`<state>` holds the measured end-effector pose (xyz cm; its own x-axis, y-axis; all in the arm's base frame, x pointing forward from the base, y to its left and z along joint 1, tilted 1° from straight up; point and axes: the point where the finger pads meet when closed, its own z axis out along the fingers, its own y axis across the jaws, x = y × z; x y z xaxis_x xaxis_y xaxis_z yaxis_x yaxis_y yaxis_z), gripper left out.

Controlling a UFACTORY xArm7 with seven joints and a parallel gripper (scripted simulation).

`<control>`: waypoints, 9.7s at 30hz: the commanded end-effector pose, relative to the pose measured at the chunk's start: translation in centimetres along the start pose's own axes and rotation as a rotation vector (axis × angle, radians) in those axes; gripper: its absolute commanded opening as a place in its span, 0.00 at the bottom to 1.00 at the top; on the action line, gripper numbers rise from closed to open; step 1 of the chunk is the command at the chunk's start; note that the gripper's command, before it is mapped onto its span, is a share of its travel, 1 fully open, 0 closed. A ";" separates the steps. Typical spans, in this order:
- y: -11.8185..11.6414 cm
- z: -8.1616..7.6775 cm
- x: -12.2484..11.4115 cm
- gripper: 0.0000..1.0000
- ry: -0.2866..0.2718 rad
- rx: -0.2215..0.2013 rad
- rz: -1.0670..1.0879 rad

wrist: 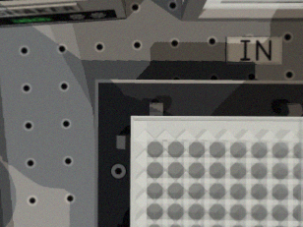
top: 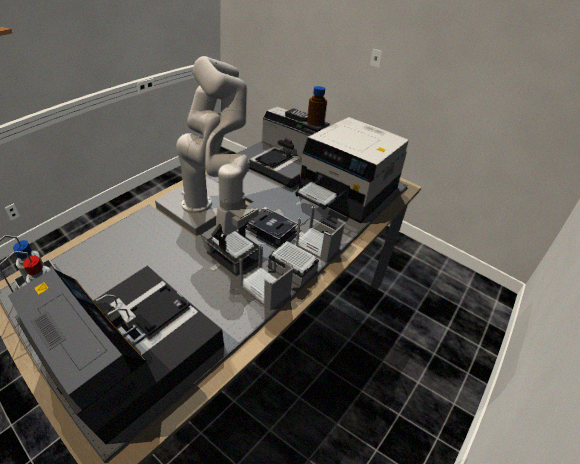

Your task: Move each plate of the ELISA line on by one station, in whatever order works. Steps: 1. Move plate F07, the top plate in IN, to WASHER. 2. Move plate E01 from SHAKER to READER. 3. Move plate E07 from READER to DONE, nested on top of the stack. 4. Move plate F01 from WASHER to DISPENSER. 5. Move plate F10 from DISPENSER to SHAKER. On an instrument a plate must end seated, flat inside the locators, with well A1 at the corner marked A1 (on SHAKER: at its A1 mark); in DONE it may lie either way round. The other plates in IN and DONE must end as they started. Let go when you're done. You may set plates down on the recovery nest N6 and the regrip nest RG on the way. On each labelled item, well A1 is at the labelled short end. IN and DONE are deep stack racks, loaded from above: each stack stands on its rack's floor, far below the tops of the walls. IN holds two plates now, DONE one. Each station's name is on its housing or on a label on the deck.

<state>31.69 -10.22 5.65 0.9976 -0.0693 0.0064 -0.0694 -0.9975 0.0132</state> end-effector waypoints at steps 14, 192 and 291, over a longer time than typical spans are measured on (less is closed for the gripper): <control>0.0 -0.1 0.1 0.00 0.002 0.000 0.000; 0.0 -14.4 0.1 0.00 0.002 -0.001 0.000; -22.9 -14.4 -10.4 0.00 0.001 0.002 0.558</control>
<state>23.15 12.39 19.61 0.8313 -0.5558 0.0099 -0.5559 -0.8312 0.0083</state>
